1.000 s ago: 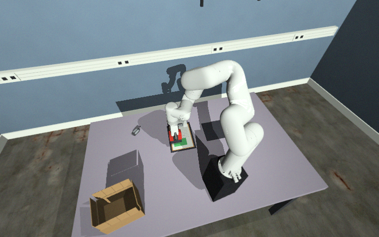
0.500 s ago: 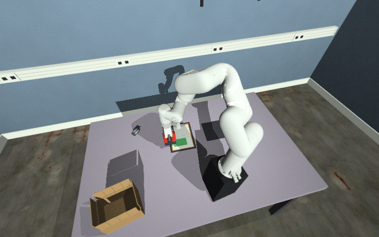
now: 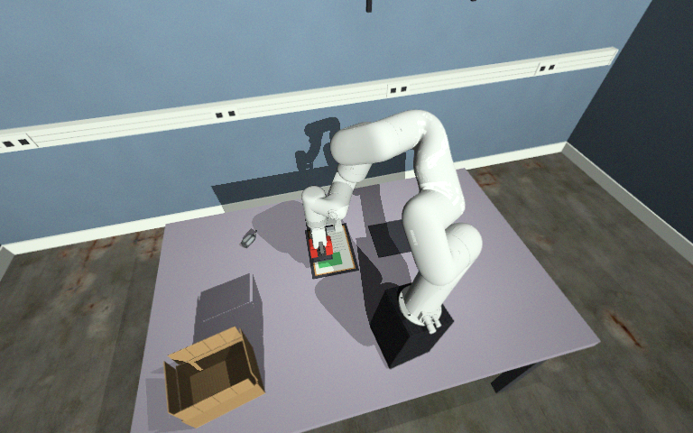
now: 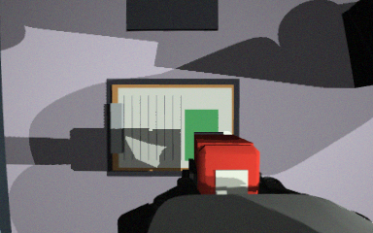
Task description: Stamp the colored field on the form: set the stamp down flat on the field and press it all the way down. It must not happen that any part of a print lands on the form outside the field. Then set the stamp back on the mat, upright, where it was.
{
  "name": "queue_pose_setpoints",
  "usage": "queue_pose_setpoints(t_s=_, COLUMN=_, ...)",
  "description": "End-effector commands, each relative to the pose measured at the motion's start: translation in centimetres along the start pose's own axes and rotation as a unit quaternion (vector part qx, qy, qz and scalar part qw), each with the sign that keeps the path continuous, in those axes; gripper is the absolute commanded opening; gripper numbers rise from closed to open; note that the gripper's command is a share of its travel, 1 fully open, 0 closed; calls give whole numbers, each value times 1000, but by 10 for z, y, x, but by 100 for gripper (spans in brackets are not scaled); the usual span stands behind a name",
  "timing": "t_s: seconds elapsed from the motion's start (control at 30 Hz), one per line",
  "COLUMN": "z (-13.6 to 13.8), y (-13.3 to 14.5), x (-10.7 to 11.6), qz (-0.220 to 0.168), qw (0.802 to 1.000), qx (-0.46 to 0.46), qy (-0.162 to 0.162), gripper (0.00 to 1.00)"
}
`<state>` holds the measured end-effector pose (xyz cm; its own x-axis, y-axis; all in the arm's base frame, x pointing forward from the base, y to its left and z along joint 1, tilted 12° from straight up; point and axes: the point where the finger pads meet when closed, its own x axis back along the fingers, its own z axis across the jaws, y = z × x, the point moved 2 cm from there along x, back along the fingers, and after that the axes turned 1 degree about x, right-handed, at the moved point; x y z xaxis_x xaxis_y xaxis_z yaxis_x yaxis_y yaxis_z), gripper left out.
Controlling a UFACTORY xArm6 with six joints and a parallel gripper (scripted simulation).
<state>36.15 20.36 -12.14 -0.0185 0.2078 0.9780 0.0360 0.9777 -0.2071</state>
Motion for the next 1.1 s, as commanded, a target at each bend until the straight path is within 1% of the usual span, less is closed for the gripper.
queue_pose_setpoints(t_s=0.0, z=-6, y=-24, x=2, qz=-2, qw=1000, qx=0, qy=-4, gripper=31)
queue_pose_setpoints(t_s=0.57, z=-6, y=-27, x=0, qz=-2, qw=1000, qx=0, qy=-4, gripper=31)
queue_pose_setpoints(t_s=0.8, z=-6, y=-27, x=-12, qz=-2, qw=1000, qx=0, qy=-4, gripper=31)
queue_pose_setpoints(t_s=0.87, z=-6, y=-27, x=-12, qz=-2, qw=1000, qx=0, qy=-4, gripper=31)
queue_pose_setpoints(t_s=1.07, z=-6, y=-28, x=-26, qz=-2, qw=1000, qx=0, qy=-4, gripper=31)
